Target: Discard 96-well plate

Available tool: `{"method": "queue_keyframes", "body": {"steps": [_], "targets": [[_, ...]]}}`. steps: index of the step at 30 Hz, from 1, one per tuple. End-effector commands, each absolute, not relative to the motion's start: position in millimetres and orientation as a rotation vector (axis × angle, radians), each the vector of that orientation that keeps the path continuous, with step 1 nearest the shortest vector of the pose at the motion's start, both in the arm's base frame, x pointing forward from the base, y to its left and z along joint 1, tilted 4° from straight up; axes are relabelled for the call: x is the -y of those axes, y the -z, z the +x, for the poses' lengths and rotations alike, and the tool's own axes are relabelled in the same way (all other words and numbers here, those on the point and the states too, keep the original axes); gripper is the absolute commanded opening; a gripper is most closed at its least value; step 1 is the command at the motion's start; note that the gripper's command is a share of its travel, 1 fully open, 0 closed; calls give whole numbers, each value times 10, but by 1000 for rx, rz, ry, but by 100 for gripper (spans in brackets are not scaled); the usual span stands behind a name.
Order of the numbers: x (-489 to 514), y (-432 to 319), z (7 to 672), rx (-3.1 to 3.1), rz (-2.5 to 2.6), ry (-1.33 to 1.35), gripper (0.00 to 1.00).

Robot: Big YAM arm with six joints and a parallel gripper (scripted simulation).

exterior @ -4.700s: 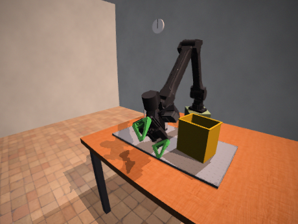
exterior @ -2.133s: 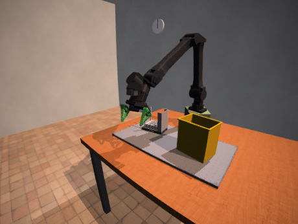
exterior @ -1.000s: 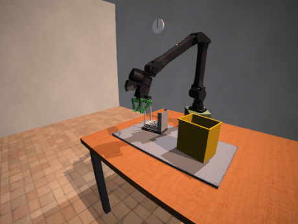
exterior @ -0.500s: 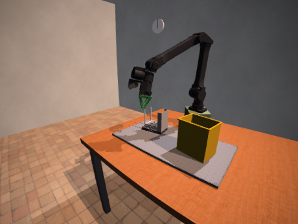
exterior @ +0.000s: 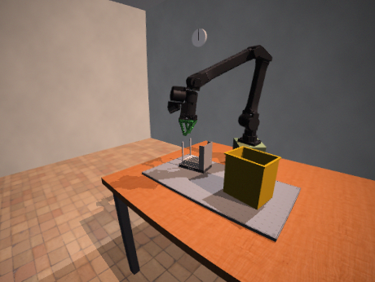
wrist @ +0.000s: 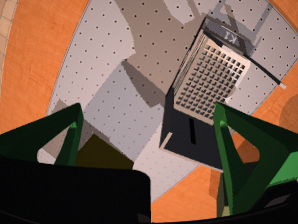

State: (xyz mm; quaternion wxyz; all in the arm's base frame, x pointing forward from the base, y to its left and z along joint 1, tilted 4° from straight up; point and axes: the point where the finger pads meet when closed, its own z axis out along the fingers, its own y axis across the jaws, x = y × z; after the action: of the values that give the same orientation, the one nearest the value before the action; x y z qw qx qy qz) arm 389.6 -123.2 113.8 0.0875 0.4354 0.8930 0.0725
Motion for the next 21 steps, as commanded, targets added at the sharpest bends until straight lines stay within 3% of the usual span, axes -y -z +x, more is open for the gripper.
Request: {"method": "queue_keyframes", "body": {"steps": [1, 17, 21], "targets": [[1330, -1263, 3720, -2586, 1484, -200, 100], [1420, -1331, 3047, -2471, 1894, -113, 100], [1522, -1485, 3249, -2438, 1866, -124, 100]]}}
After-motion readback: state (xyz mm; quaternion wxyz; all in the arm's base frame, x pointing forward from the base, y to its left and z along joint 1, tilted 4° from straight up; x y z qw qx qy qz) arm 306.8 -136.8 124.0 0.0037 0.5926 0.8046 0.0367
